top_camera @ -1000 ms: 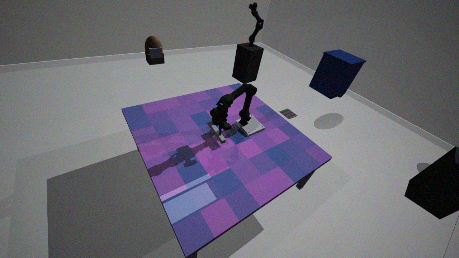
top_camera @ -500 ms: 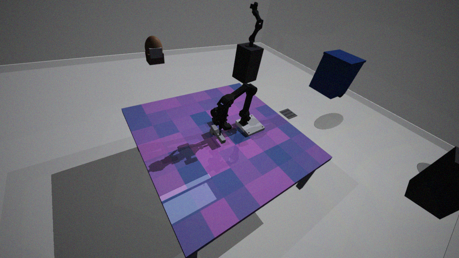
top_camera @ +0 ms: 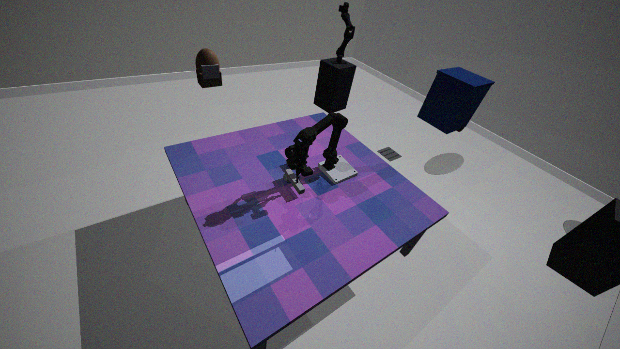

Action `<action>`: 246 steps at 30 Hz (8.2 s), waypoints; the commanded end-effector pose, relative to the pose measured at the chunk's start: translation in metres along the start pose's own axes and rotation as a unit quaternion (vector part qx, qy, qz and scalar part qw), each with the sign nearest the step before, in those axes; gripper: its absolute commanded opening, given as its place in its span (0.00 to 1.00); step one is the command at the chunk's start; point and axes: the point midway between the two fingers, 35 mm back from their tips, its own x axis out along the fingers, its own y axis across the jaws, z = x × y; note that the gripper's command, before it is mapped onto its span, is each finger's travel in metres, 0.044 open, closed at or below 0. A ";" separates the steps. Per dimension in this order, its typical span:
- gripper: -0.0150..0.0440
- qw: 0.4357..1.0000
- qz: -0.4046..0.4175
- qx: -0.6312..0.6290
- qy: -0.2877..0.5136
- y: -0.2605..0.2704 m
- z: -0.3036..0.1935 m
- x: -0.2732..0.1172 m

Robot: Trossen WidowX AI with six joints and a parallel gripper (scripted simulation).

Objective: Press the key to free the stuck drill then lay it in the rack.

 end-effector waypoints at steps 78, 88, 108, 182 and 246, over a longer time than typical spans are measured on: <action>1.00 0.706 0.013 -0.707 0.024 -0.163 -0.006 0.050; 1.00 0.706 0.013 -0.707 0.024 -0.163 -0.006 0.050; 1.00 0.706 0.013 -0.707 0.024 -0.161 -0.006 0.062; 0.25 0.706 0.013 -0.707 0.024 -0.177 -0.008 0.097; 1.00 0.706 0.013 -0.707 0.024 -0.176 -0.008 0.103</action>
